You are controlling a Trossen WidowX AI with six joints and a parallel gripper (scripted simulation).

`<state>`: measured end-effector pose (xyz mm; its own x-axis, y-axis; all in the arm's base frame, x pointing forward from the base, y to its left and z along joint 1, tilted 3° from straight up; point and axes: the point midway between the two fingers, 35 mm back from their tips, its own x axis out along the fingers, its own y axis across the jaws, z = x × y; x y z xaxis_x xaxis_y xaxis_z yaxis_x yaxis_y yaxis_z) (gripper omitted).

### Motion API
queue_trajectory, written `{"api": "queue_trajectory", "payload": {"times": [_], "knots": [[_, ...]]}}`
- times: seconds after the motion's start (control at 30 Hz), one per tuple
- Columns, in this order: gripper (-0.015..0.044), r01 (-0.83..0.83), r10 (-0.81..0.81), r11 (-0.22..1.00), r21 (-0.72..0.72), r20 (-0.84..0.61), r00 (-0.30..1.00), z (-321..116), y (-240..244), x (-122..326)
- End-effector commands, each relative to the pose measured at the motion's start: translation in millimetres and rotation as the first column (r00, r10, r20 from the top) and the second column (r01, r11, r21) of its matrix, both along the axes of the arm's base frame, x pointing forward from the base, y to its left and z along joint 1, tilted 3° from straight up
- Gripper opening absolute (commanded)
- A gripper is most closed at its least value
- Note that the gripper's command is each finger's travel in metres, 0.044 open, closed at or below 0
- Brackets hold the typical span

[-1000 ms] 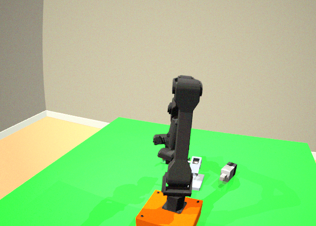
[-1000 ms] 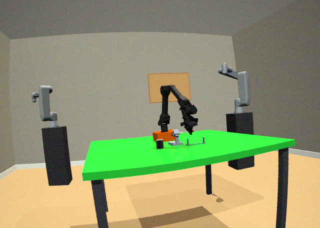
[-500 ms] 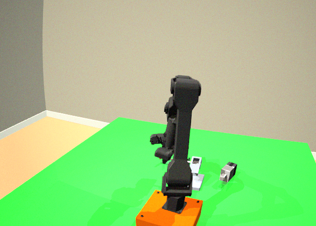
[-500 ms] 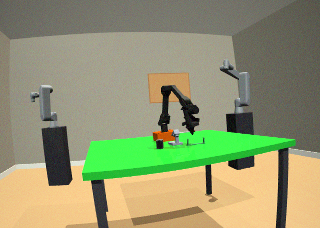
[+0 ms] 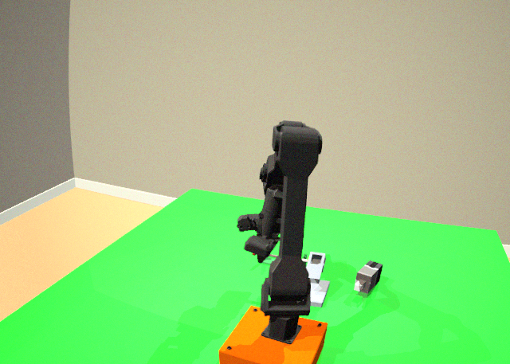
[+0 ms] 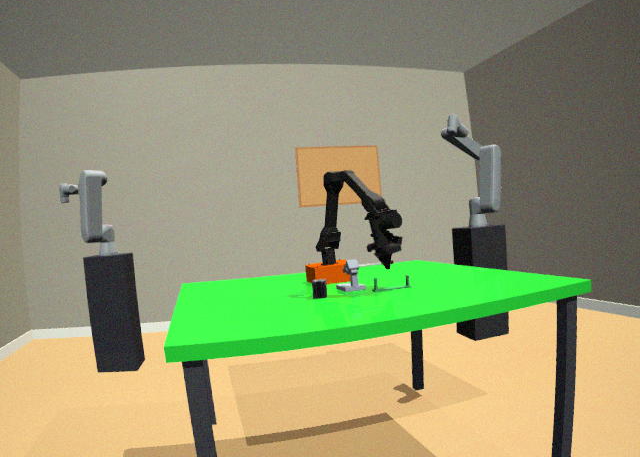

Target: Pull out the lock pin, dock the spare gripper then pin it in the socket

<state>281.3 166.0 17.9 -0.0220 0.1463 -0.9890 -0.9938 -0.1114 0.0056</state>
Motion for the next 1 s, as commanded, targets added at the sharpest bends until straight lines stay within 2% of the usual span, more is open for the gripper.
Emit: {"api": "queue_trajectory", "payload": {"times": [0.0, 0.97], "knots": [[0.0, 0.006, -0.006, 1.0, 0.0, 0.002, 1.0, 2, 4, 1], [0.0, 0.005, -0.005, 1.0, -0.007, -0.016, 1.0, 9, 25, -1]]}}
